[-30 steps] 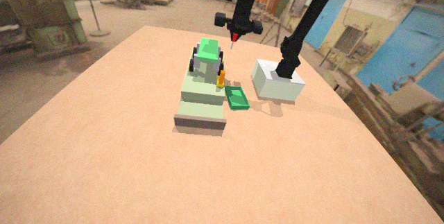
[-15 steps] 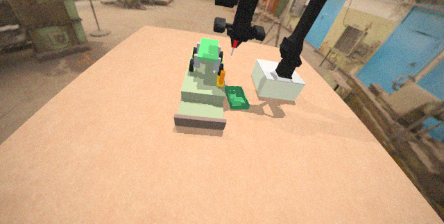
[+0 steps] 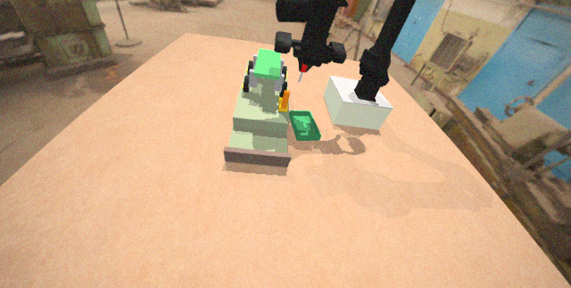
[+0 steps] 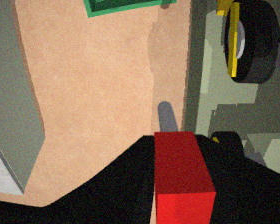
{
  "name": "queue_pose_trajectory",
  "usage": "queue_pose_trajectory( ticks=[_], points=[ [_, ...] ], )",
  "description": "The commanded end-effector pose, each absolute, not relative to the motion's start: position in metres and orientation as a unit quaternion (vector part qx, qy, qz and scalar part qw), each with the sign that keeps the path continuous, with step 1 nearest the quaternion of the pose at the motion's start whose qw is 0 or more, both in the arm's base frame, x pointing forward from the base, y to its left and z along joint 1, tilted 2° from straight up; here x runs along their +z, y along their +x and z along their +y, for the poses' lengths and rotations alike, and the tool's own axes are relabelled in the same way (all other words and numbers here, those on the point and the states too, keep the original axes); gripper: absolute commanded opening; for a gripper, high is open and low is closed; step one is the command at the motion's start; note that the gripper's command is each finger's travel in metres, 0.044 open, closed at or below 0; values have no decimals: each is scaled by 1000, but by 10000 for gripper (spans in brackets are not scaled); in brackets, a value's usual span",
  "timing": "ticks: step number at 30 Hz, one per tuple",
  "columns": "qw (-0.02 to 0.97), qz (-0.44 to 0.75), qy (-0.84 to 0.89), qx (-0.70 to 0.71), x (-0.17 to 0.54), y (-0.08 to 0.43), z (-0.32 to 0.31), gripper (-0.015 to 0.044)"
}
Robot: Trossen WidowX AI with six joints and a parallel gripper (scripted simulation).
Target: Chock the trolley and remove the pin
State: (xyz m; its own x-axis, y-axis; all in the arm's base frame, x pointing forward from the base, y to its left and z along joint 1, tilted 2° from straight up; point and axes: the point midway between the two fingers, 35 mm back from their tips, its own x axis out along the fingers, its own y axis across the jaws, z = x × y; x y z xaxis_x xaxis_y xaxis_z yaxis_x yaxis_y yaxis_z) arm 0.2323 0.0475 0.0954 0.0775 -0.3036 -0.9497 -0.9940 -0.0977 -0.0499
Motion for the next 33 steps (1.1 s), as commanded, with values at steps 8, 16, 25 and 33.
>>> queue_pose_trajectory(
  ticks=[8,16,25,33],
  points=[
    [413,532,-607,422,88,227,89,0],
    [413,531,-607,423,83,223,121,0],
    [404,520,-614,435,83,222,127,0],
    [341,448,-656,503,83,221,125,0]
  ],
)
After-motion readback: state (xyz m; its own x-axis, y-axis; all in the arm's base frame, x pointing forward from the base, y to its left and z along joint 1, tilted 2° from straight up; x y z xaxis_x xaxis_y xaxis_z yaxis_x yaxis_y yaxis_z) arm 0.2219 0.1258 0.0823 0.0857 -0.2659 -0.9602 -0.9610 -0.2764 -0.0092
